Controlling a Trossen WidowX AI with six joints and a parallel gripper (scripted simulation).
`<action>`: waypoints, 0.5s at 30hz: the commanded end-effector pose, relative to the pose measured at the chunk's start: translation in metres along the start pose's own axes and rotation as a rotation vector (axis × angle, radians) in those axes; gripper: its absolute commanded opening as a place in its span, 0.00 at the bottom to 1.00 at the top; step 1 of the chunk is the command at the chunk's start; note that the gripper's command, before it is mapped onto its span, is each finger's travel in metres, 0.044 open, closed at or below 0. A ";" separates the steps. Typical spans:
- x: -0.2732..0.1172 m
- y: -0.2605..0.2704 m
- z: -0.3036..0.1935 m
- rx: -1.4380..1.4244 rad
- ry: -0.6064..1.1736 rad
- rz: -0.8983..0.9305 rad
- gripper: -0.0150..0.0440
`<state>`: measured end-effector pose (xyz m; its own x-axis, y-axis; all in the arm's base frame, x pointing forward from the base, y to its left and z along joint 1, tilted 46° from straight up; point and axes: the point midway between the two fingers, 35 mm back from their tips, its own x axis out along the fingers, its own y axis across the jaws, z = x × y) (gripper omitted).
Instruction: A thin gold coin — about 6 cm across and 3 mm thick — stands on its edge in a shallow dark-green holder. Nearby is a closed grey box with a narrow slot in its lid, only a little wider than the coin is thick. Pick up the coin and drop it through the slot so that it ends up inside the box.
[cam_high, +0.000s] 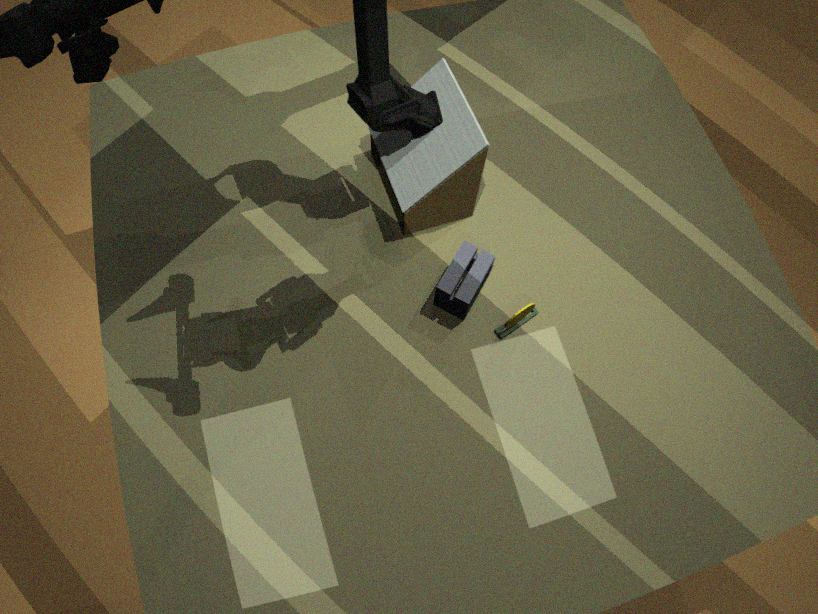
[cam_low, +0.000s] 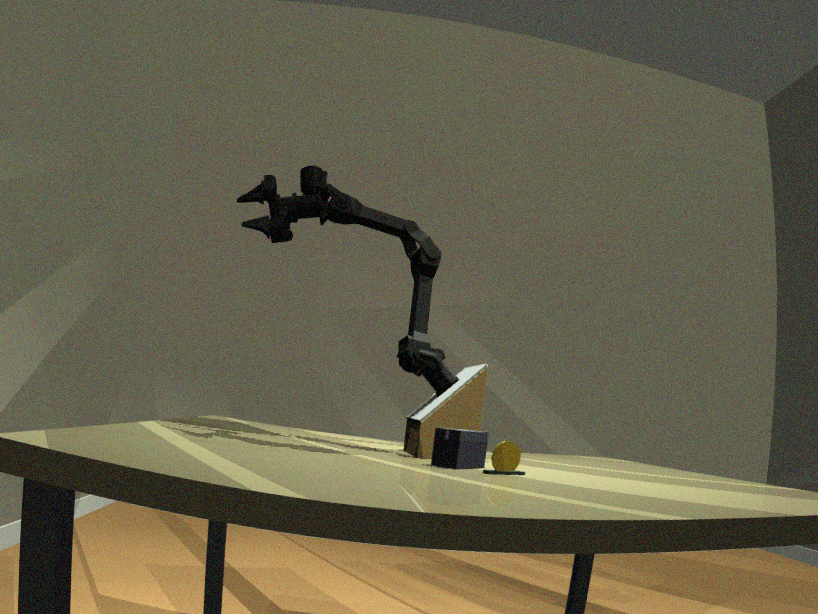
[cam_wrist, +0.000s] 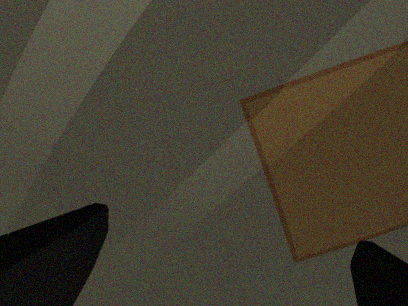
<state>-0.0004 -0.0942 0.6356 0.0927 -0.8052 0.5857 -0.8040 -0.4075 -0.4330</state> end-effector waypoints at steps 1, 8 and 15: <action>0.001 0.000 0.001 0.007 -0.004 0.000 0.89; 0.040 -0.009 0.081 0.381 -0.240 0.015 0.58; 0.056 -0.036 0.186 0.792 -0.511 0.141 0.53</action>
<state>0.0978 -0.1817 0.5864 0.3446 -0.8812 0.3237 -0.3505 -0.4406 -0.8264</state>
